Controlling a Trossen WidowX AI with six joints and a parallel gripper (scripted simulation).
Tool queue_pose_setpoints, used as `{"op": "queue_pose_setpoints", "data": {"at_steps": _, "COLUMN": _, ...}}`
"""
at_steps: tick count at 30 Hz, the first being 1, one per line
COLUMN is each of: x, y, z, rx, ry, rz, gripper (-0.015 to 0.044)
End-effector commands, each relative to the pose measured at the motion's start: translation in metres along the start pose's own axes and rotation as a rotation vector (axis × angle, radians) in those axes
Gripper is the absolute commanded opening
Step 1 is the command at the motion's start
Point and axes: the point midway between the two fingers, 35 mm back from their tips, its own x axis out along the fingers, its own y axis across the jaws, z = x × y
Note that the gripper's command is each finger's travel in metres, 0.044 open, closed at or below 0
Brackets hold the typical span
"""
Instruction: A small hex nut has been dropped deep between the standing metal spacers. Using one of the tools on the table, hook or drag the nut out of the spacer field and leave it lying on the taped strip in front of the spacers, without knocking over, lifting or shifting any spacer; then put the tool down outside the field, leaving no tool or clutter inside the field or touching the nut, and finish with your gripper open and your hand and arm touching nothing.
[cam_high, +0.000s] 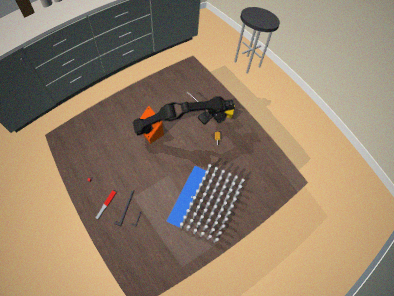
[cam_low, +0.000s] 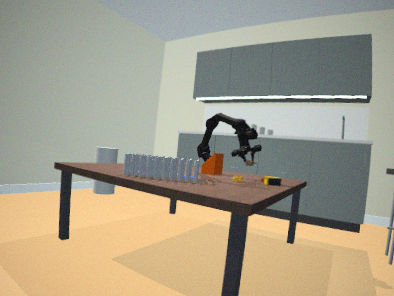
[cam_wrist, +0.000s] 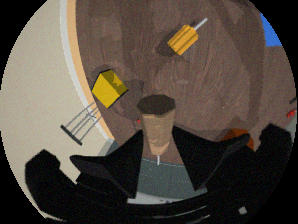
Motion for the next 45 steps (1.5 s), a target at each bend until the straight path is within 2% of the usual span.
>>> {"op": "queue_pose_setpoints", "data": {"at_steps": 1, "x": 0.005, "y": -0.002, "z": 0.001, "rx": -0.004, "ry": 0.001, "rz": -0.006, "gripper": 0.0000}}
{"op": "queue_pose_setpoints", "data": {"at_steps": 45, "x": 0.040, "y": -0.015, "z": 0.013, "rx": -0.003, "ry": 0.001, "rz": -0.007, "gripper": 0.0000}}
